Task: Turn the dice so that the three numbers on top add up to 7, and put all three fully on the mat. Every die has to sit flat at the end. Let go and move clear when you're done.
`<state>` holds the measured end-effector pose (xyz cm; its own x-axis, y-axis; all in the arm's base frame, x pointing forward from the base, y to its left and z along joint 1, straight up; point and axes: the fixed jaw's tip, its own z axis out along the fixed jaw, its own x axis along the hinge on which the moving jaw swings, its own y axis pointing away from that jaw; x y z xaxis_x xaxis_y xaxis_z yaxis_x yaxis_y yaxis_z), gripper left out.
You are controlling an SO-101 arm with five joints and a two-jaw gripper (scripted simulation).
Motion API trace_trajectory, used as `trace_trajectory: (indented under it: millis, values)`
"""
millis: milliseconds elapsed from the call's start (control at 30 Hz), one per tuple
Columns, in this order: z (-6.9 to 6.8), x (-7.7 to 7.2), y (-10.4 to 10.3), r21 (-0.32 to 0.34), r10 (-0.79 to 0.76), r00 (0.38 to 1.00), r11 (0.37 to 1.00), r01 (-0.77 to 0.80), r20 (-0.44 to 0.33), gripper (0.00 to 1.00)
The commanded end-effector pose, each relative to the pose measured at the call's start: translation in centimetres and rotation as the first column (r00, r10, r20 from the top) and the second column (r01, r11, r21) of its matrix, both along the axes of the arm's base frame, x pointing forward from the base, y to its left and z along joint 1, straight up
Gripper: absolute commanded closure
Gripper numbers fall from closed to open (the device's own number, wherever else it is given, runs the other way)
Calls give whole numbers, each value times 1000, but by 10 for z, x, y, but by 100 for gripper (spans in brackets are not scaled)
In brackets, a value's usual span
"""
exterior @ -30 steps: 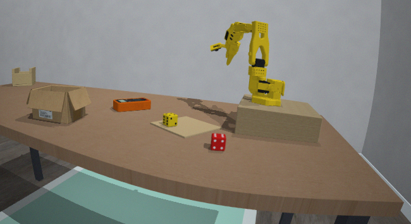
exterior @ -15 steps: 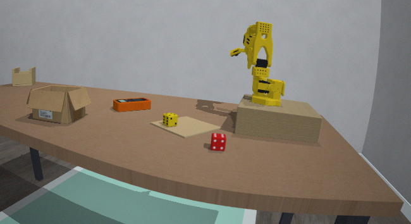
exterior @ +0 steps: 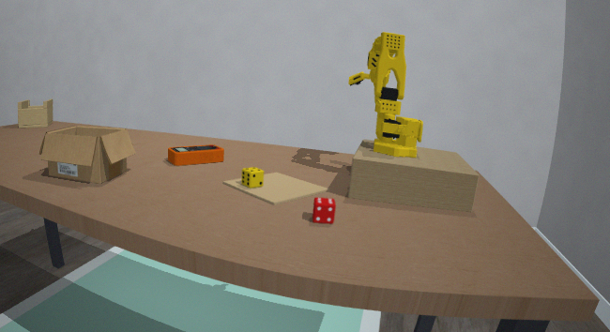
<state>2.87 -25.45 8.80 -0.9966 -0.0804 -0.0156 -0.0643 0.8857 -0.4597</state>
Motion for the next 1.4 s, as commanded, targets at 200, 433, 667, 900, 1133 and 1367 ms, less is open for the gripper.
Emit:
trace_trajectory:
  millis: [200,433,667,900,1133,1367]
  values:
    - [-7,-3,3,29,-2,1000,1000,2,-6,65]
    - [-42,-4,12,186,0,1000,983,4,-22,65]
    - [-74,-5,25,333,5,999,943,8,-38,65]
    - [-101,-7,42,461,11,999,887,14,-51,65]
    - [-104,-7,44,477,12,999,879,15,-53,65]
    - [-106,-11,44,474,-7,999,880,32,-53,65]
